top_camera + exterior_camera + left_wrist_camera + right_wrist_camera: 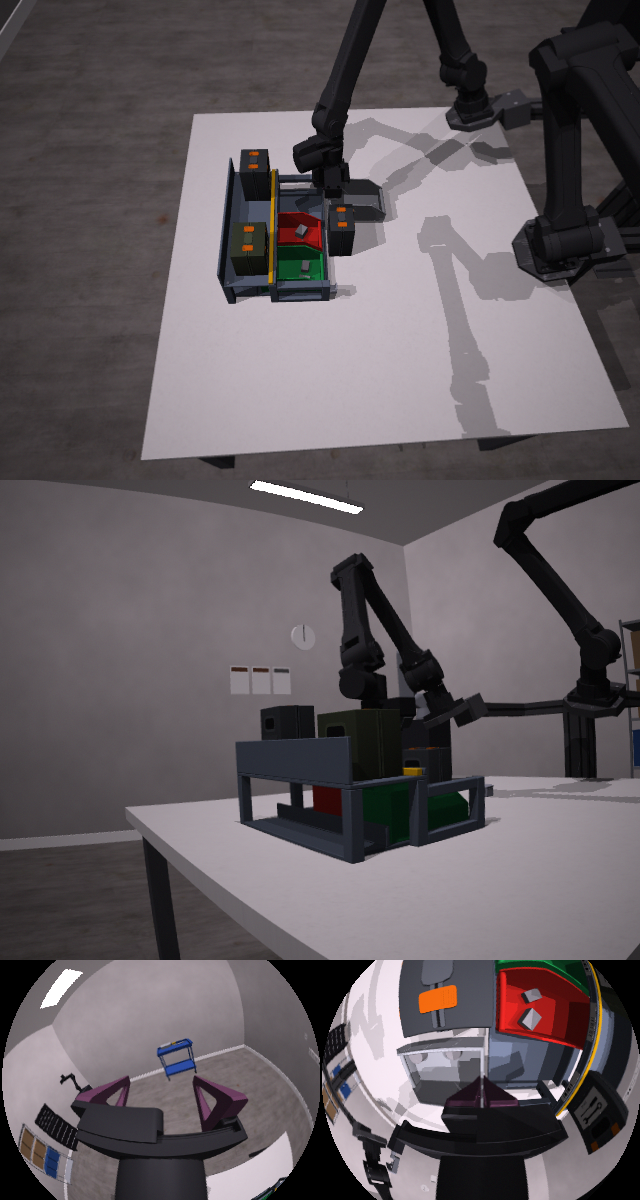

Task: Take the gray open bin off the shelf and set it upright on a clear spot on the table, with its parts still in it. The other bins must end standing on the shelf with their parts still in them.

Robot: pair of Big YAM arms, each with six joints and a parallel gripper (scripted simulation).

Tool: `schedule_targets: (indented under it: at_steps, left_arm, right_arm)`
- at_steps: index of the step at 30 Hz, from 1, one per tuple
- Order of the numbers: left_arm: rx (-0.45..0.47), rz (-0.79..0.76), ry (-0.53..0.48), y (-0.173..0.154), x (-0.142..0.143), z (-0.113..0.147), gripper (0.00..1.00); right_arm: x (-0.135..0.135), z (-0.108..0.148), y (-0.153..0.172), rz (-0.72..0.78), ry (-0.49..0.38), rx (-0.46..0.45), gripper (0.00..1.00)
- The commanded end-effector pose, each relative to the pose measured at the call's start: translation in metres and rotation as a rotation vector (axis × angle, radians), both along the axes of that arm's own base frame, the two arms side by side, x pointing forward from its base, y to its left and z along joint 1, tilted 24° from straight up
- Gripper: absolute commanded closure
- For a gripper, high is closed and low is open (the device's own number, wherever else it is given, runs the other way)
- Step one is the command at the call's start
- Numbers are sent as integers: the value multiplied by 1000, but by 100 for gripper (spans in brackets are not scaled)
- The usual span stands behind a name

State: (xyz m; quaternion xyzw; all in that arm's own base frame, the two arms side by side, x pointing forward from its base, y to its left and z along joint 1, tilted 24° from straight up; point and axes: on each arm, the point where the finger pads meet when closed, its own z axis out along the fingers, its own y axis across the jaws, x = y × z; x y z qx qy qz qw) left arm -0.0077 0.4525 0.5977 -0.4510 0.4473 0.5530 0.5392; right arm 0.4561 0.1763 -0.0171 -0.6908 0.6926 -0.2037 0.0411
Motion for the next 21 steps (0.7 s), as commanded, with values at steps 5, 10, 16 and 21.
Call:
schedule_targets:
  at_steps: [5,10,16,21]
  left_arm:
    - [37,12,-7,-6,-5,13,0]
    - [37,12,-7,-6,-5,13,0]
    - [37,12,-7,-6,-5,13,0]
    - [37,12,-7,-6,-5,13,0]
  right_arm:
    - [3,15,12,16,-35,24,100]
    - [4,16,12,16,-38,25,100]
    - [3,15,12,16,-33,22,100]
    - [3,12,11,17,-29,20,100]
